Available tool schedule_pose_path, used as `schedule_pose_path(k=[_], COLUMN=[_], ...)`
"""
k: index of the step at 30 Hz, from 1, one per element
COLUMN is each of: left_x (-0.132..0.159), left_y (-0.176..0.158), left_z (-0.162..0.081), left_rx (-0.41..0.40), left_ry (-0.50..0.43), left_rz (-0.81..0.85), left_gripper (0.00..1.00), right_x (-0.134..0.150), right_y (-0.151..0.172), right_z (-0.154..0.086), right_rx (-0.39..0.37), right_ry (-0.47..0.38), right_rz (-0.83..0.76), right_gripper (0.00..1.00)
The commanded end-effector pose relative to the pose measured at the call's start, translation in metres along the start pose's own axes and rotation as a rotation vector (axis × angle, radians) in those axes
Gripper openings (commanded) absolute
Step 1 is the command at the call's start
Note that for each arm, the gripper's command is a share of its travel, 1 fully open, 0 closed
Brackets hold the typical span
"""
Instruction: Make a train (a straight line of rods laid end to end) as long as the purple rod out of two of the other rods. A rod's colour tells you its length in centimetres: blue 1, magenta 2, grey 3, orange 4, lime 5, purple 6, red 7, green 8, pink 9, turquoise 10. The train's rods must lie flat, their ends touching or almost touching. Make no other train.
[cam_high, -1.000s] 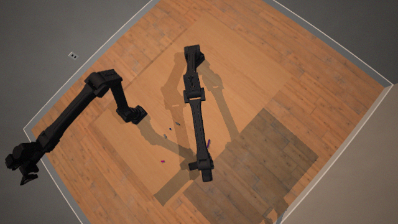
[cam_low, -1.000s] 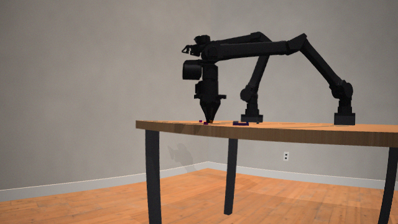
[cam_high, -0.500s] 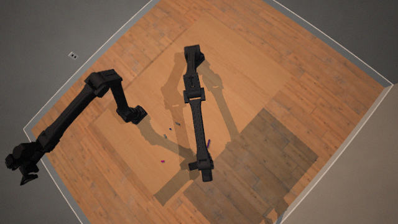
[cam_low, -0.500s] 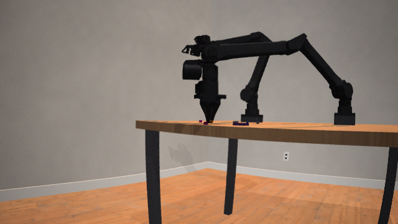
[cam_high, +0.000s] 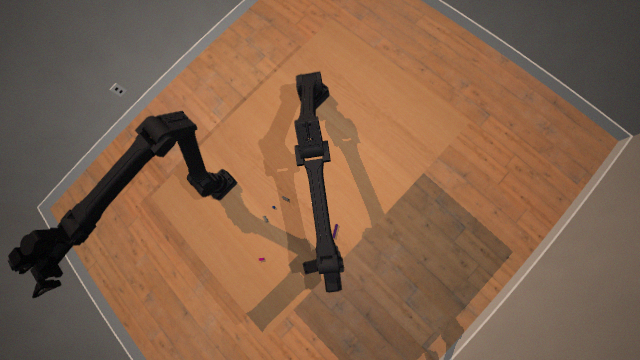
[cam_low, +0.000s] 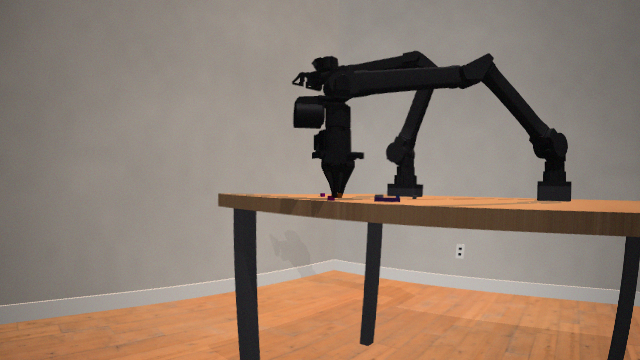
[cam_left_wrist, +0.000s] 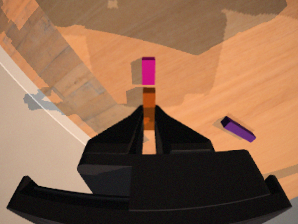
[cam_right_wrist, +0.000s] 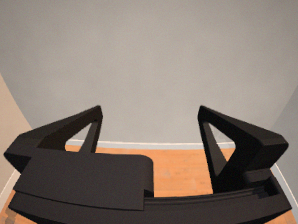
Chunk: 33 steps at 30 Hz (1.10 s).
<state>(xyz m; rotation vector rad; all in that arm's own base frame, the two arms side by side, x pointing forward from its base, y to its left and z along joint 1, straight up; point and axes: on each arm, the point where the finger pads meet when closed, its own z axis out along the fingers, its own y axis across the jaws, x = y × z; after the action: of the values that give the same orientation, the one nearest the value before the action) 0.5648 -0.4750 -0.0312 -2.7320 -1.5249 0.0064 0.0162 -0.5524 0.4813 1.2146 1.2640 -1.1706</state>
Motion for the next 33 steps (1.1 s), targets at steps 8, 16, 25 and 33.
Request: schedule_pose_path(k=[8, 16, 25, 33], left_x=[-0.014, -0.015, -0.015, -0.015], left_y=[0.018, 0.02, 0.021, 0.022], left_z=[-0.026, -0.033, -0.023, -0.025], left_rx=[-0.054, -0.066, -0.067, -0.071], left_ry=[-0.01, -0.012, -0.012, -0.013], left_rz=[0.001, 0.001, 0.001, 0.001], left_gripper=[0.04, 0.04, 0.04, 0.04], right_x=[-0.019, -0.019, -0.019, -0.019], right_y=[-0.007, -0.007, -0.007, -0.007], right_z=[-0.009, -0.009, -0.009, -0.009], right_rx=[0.014, 0.014, 0.014, 0.014], right_ry=[-0.045, -0.045, -0.045, -0.045], right_rz=[0.009, 0.009, 0.009, 0.009], right_gripper=[1.0, 1.0, 1.0, 1.0])
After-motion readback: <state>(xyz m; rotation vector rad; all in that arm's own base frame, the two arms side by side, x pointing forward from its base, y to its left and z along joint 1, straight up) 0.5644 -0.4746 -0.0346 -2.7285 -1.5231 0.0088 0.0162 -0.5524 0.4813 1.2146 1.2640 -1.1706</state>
